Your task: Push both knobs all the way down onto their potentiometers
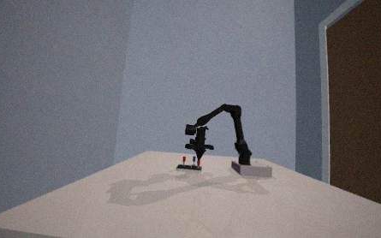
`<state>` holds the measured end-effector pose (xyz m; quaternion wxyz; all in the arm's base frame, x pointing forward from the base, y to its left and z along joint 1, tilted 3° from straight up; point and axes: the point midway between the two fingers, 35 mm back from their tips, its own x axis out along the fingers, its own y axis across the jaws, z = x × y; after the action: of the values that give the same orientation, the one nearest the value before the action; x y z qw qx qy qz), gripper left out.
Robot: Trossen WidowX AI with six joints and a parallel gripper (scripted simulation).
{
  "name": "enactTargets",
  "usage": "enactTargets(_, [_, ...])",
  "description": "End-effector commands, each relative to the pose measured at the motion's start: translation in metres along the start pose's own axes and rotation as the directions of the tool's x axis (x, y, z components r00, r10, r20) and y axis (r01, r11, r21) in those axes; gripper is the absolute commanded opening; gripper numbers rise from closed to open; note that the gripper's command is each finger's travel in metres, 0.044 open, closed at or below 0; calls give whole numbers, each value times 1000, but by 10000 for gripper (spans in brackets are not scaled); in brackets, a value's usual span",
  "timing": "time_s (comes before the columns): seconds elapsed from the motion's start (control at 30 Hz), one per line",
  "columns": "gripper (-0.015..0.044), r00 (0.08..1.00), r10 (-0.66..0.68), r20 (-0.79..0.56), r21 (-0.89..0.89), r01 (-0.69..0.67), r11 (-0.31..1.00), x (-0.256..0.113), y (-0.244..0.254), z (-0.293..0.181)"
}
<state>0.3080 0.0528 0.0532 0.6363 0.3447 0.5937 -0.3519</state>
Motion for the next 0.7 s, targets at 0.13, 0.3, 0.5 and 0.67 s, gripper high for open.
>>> enactTargets(0.13, [0,1000,-6,1,-3,6,1000,9,1,1])
enactTargets(0.3, [0,1000,-6,1,-3,6,1000,10,1,1])
enactTargets(0.5, [0,1000,-6,1,-3,6,1000,10,1,1])
enactTargets(0.67, [0,1000,-6,1,-3,6,1000,12,1,1])
